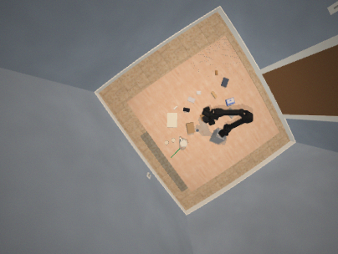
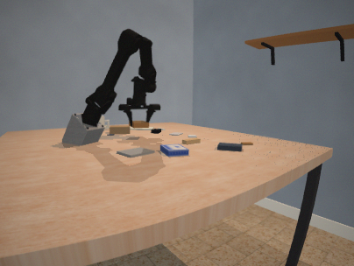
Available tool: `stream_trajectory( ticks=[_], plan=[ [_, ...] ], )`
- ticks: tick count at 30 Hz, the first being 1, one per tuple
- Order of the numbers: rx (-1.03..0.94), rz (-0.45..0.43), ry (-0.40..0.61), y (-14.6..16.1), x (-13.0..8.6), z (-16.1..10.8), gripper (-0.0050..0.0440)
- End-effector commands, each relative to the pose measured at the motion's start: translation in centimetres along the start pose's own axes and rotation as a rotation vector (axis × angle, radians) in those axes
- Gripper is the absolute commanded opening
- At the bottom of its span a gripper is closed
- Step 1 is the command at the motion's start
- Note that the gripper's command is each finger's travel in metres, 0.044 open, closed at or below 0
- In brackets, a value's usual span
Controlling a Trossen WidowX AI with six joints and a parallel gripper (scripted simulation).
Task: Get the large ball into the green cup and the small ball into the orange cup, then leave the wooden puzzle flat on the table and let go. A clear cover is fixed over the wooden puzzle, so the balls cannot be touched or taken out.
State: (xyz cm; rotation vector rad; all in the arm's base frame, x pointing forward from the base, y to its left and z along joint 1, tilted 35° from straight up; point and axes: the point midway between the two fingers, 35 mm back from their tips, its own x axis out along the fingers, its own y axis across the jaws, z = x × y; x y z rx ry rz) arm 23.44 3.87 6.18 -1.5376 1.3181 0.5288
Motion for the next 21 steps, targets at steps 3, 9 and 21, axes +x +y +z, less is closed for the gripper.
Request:
stream_trajectory(
  ticks=[3,9,21],
  plan=[
    [-0.002,-0.004,0.004,-0.03,0.04,-0.03,0.0000],
    [-0.002,-0.010,0.010,-0.02,0.03,-0.02,0.0000],
    [-0.002,-0.009,-0.019,-0.01,0.07,-0.09,0.0000]
  ],
)
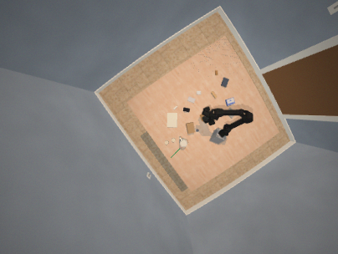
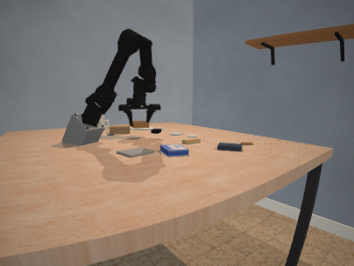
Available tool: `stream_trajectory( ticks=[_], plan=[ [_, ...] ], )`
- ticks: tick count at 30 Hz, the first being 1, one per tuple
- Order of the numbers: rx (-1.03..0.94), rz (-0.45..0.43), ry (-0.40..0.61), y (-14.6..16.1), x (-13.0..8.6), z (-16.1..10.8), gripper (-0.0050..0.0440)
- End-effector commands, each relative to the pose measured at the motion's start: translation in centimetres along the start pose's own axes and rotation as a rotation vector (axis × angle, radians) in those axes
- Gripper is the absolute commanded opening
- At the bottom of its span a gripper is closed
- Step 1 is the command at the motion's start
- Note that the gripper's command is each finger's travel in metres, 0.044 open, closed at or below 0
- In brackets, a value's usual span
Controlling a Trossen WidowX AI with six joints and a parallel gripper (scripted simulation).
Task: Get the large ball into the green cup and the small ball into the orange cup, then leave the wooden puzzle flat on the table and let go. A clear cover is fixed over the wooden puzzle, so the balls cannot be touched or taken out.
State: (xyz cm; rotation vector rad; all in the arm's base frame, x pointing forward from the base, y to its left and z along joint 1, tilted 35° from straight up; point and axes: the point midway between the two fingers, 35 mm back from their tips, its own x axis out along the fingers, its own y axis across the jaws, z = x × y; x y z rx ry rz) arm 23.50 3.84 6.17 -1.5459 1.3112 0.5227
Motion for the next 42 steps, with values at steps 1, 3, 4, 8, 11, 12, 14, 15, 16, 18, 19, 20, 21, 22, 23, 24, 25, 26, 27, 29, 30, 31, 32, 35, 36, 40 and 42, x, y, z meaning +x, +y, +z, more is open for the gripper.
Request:
stream_trajectory(
  ticks=[1,3,4,8,11,12,14,15,16,18,19,20,21,22,23,24,25,26,27,29,30,31,32,35,36,40,42],
  plan=[
    [0.000,0.001,-0.030,0.04,0.04,-0.11,0.0000],
    [0.000,0.002,-0.042,0.04,0.05,-0.14,0.0000],
    [0.000,0.002,-0.044,0.04,0.05,-0.14,0.0000],
    [0.000,0.003,-0.039,0.04,0.05,-0.13,0.0000],
    [0.000,0.004,-0.027,0.04,0.04,-0.10,0.0000],
    [0.000,0.004,-0.027,0.04,0.04,-0.10,0.0000],
    [0.000,0.005,-0.012,0.03,0.01,-0.06,0.0000],
    [0.000,0.005,-0.007,0.03,0.01,-0.05,0.0000],
    [0.000,0.005,-0.005,0.03,0.00,-0.04,0.0000],
    [0.000,0.006,0.001,0.03,0.00,-0.03,0.0000],
    [0.000,0.006,0.002,0.03,-0.01,-0.03,0.0000],
    [0.000,0.006,0.002,0.03,-0.01,-0.03,0.0000],
    [0.000,0.006,0.002,0.03,-0.01,-0.03,0.0000],
    [0.000,0.006,0.002,0.03,-0.01,-0.03,0.0000],
    [0.000,0.006,0.002,0.03,-0.01,-0.03,0.0000],
    [0.000,0.008,0.003,0.02,-0.01,-0.02,0.0000],
    [0.000,0.013,0.003,0.01,-0.01,-0.02,0.0000],
    [0.000,0.018,0.004,-0.01,-0.01,-0.02,0.0000],
    [-0.001,0.026,0.004,-0.03,-0.01,-0.02,0.0000],
    [-0.001,0.026,0.004,-0.03,-0.01,-0.02,0.0000],
    [-0.001,0.036,0.005,-0.05,0.00,-0.02,0.0000],
    [-0.001,0.047,0.005,-0.08,0.00,-0.01,0.0000],
    [-0.001,0.060,0.005,-0.12,0.00,-0.01,0.0000],
    [-0.002,0.103,0.006,-0.23,0.02,-0.01,0.0000],
    [-0.002,0.118,0.006,-0.27,0.02,-0.01,0.0000],
    [-0.002,0.179,-0.002,-0.42,0.07,-0.03,0.0000],
    [-0.002,0.209,-0.024,-0.49,0.11,-0.09,0.0000]
  ],
)
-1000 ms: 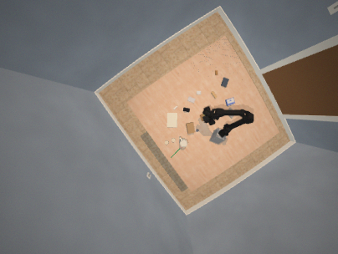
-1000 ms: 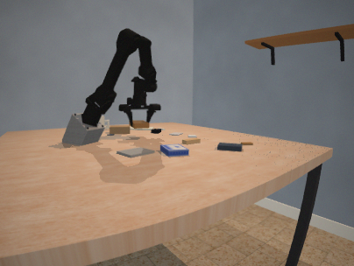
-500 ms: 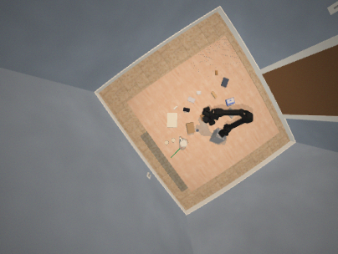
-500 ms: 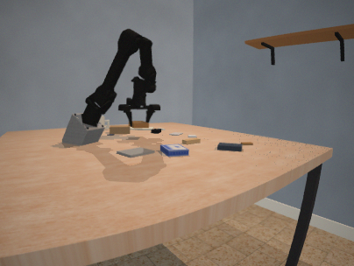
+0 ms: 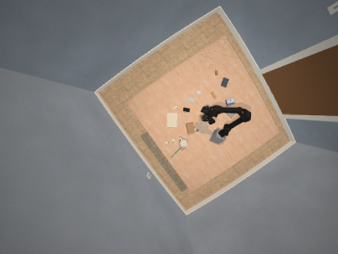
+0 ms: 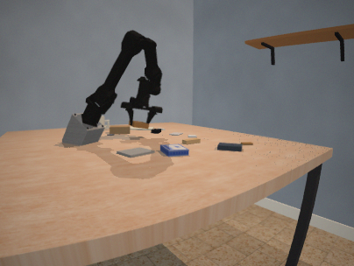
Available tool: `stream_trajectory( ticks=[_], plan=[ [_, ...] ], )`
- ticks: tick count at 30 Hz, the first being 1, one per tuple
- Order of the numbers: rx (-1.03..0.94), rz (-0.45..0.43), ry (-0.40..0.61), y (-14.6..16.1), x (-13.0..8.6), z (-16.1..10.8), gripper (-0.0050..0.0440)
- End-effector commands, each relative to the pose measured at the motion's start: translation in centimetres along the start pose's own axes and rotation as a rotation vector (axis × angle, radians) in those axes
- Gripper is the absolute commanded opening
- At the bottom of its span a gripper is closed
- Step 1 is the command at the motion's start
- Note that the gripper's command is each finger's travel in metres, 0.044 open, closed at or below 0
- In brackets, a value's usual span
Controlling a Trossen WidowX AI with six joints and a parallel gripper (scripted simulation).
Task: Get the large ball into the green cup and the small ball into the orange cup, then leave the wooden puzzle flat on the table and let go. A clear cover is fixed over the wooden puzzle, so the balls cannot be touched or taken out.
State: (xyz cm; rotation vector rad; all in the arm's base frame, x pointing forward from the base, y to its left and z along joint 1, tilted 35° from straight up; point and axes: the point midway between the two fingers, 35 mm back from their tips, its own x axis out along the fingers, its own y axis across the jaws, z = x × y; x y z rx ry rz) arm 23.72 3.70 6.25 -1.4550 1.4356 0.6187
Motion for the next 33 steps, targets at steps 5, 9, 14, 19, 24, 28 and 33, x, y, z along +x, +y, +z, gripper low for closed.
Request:
stream_trajectory(
  ticks=[5,9,14,19,24,28,33],
  plan=[
    [-0.005,0.087,-0.066,-0.32,0.07,-0.11,0.0000],
    [-0.009,0.107,-0.131,-0.36,0.18,-0.28,0.0000],
    [-0.014,0.118,-0.217,-0.39,0.33,-0.48,0.0000],
    [-0.018,0.119,-0.260,-0.43,0.38,-0.57,0.0000],
    [-0.018,0.119,-0.260,-0.43,0.38,-0.57,0.0000],
    [-0.017,0.110,-0.252,-0.41,0.36,-0.56,0.0000],
    [-0.016,0.096,-0.236,-0.36,0.33,-0.52,0.0000]
  ],
)
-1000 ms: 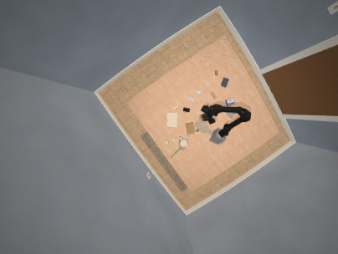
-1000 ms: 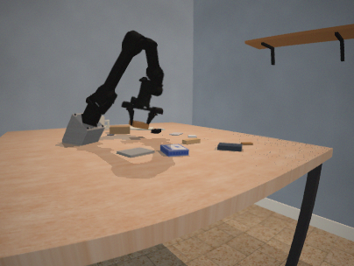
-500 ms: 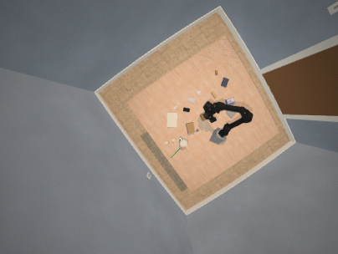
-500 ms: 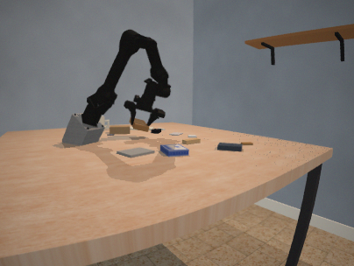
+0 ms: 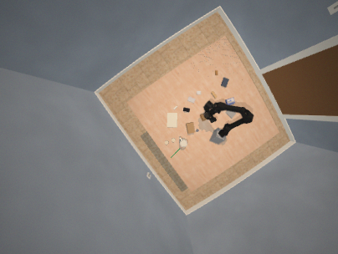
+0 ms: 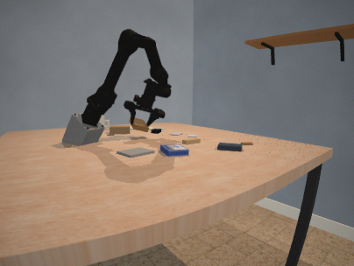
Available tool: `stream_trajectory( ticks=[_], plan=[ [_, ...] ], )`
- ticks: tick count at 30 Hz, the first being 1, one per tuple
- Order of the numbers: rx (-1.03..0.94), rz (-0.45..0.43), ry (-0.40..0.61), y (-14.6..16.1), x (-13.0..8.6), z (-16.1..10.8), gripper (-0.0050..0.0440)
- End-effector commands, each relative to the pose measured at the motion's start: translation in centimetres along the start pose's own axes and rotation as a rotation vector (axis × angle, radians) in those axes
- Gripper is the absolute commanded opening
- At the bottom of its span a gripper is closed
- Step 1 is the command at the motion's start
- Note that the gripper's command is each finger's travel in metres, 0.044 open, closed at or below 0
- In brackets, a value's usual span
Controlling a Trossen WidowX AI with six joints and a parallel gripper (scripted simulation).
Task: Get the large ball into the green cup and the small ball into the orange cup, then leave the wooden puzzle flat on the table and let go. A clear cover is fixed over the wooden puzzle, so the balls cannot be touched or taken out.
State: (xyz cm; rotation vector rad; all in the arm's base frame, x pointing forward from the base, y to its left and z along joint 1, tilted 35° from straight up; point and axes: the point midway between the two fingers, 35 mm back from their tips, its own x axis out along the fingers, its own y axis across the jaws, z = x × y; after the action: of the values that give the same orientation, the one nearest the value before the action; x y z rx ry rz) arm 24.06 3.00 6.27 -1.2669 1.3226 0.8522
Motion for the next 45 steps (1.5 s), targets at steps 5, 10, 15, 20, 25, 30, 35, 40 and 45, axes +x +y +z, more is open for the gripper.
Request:
stream_trajectory(
  ticks=[5,10,15,20,25,30,35,40,45],
  plan=[
    [0.000,-0.040,0.041,0.15,-0.03,0.09,0.0000],
    [0.000,-0.093,0.099,0.31,-0.06,0.24,0.0000],
    [0.000,-0.149,0.158,0.48,-0.07,0.39,0.0000],
    [0.000,-0.209,0.219,0.65,-0.08,0.56,0.0000],
    [0.001,-0.248,0.253,0.73,-0.12,0.67,0.0000],
    [-0.001,-0.279,0.265,0.80,-0.15,0.71,0.0000],
    [-0.002,-0.275,0.259,0.79,-0.15,0.70,0.0000],
    [-0.002,-0.269,0.253,0.77,-0.15,0.68,0.0000],
    [-0.002,-0.263,0.247,0.75,-0.15,0.66,0.0000]
  ],
)
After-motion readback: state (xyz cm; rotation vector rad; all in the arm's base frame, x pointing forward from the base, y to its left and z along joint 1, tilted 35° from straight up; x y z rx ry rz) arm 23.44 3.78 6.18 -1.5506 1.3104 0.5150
